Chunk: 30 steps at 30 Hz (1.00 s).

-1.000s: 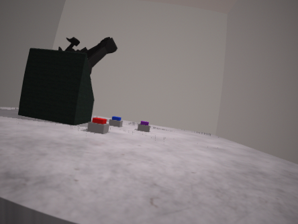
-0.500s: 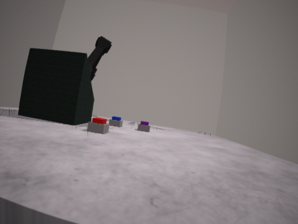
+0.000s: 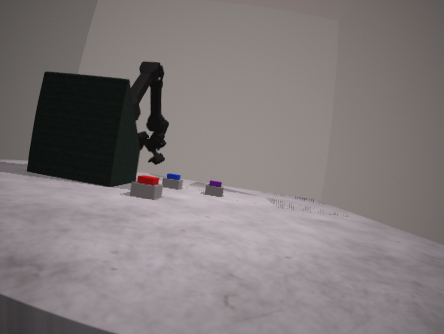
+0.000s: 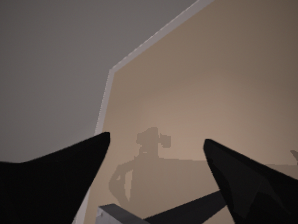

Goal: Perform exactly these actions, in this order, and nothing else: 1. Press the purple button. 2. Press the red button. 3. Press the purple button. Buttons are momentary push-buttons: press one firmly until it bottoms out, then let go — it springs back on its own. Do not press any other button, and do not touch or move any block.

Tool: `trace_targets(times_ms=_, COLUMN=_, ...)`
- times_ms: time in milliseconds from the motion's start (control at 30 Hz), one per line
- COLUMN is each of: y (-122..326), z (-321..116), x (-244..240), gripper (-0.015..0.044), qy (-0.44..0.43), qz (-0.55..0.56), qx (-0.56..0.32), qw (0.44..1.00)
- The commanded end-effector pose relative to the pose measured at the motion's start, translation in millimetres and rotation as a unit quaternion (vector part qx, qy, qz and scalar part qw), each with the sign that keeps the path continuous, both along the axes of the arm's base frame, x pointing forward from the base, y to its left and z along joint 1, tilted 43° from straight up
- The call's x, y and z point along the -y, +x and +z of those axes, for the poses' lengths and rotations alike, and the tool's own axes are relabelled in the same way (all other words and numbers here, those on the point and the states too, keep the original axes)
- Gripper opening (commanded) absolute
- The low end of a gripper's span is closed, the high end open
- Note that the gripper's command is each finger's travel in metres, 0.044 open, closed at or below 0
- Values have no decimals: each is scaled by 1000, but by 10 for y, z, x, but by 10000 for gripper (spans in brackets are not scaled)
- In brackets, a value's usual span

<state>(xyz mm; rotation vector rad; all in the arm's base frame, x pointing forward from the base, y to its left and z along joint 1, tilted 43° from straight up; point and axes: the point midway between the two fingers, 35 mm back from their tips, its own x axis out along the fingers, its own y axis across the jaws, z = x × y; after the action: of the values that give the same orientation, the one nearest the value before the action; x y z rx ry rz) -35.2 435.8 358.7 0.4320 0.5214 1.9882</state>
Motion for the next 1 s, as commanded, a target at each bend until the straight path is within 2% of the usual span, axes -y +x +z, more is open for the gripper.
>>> trace_targets(times_ms=0, y=711, z=-263, x=-107, gripper=400, qy=-43, qz=-85, qx=26, qw=995)
trace_targets(times_ms=200, y=1674, z=-588, x=-6, gripper=400, qy=-102, qz=-190, qx=51, qw=975)
trace_targets(times_ms=400, y=2501, z=-949, x=303, gripper=400, qy=-172, qz=-271, qx=60, qw=945)
trace_targets(times_ms=700, y=3465, z=-1762, x=1208, gripper=400, qy=-318, qz=-342, qx=10, qw=884)
trace_targets(times_ms=967, y=3901, z=-2386, x=2322, gripper=400, qy=-422, qz=-378, qx=-89, qw=819)
